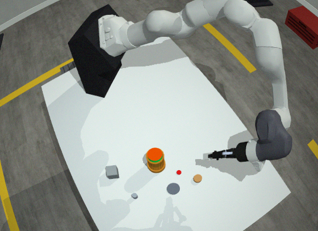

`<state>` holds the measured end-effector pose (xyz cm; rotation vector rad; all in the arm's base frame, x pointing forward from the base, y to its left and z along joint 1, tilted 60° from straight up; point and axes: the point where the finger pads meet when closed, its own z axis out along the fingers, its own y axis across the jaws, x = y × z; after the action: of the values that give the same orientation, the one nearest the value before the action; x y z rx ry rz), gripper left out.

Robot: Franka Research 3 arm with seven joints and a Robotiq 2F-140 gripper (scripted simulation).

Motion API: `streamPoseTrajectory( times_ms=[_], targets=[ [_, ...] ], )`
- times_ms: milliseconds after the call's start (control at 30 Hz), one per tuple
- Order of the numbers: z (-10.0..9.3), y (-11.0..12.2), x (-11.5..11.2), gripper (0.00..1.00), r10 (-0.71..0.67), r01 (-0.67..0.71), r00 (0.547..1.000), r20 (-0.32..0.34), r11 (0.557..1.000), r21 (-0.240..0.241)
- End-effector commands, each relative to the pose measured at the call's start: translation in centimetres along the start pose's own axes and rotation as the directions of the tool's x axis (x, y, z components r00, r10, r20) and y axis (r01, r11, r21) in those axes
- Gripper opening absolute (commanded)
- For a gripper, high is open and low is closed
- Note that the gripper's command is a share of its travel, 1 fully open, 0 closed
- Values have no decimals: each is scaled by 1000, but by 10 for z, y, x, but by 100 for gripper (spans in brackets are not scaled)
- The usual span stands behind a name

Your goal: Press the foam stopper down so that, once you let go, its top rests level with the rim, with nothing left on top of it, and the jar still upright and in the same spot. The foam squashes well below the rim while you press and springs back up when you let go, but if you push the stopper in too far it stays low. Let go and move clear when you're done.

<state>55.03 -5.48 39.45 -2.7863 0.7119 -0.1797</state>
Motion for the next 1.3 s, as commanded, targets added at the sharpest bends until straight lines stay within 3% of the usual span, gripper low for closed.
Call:
streamPoseTrajectory(
  times_ms=[0,133,167,1100,1133,1267],
  targets=[
    [0,-1,1,0,-20,20,1000,-4,1000,4],
    [0,-1,1,0,-20,20,1000,-4,1000,4],
    [1,12,5,0,-72,74,997,-29,995,67],
    [1,12,5,0,-72,74,997,-29,995,67],
    [2,25,9,0,-117,124,991,-62,984,125],
    [2,25,9,0,-117,124,991,-62,984,125]
  ],
)
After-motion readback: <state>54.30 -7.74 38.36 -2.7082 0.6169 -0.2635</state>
